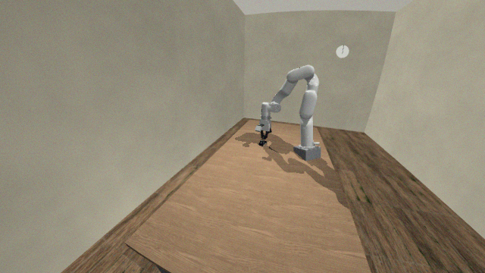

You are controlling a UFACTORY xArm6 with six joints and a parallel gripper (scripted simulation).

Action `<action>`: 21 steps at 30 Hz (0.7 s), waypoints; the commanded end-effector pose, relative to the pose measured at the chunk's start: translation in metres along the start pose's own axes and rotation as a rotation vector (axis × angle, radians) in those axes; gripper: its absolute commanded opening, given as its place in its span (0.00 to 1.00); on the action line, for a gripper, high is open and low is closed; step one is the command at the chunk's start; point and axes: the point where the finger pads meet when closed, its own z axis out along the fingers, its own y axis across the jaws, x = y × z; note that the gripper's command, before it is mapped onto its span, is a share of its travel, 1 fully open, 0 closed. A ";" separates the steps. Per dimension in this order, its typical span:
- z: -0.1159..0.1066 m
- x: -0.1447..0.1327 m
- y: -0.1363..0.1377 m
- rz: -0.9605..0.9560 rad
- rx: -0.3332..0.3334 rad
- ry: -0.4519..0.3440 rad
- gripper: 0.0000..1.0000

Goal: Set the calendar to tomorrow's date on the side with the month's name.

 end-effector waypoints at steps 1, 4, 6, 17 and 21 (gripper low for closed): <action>-0.001 0.000 0.001 0.000 -0.003 0.001 0.27; -0.001 0.000 0.001 0.000 -0.003 0.001 0.27; 0.000 0.000 0.001 0.000 -0.003 0.001 0.27; 0.003 0.000 0.001 0.000 -0.003 0.001 0.27; 0.007 0.000 0.001 0.000 -0.003 0.001 0.27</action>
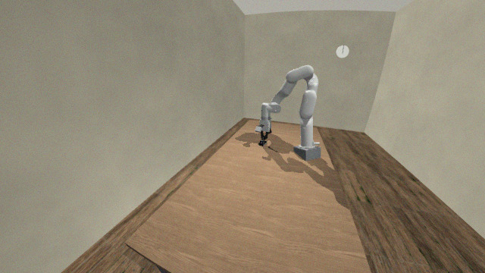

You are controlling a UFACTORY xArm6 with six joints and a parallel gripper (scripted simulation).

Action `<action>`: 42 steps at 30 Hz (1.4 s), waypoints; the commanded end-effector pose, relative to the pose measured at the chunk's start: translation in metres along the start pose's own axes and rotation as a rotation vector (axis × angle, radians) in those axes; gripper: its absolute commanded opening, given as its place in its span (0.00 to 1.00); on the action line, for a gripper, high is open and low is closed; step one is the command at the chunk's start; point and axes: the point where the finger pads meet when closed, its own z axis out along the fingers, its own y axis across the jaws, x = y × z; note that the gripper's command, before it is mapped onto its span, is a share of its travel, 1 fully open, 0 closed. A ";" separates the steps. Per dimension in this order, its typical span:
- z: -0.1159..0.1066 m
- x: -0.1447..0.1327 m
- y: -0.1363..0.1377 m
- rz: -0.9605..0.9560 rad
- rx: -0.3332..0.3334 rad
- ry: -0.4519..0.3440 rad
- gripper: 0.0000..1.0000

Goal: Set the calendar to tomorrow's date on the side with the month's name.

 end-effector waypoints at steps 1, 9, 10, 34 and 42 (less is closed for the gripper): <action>0.003 0.000 0.001 0.000 -0.003 0.001 0.27; 0.009 0.000 0.001 0.000 -0.003 0.001 0.27; 0.009 0.000 0.001 0.000 -0.003 0.001 0.27; 0.019 0.000 0.001 0.000 -0.003 0.001 0.27; 0.019 0.000 0.001 0.000 -0.003 0.001 0.27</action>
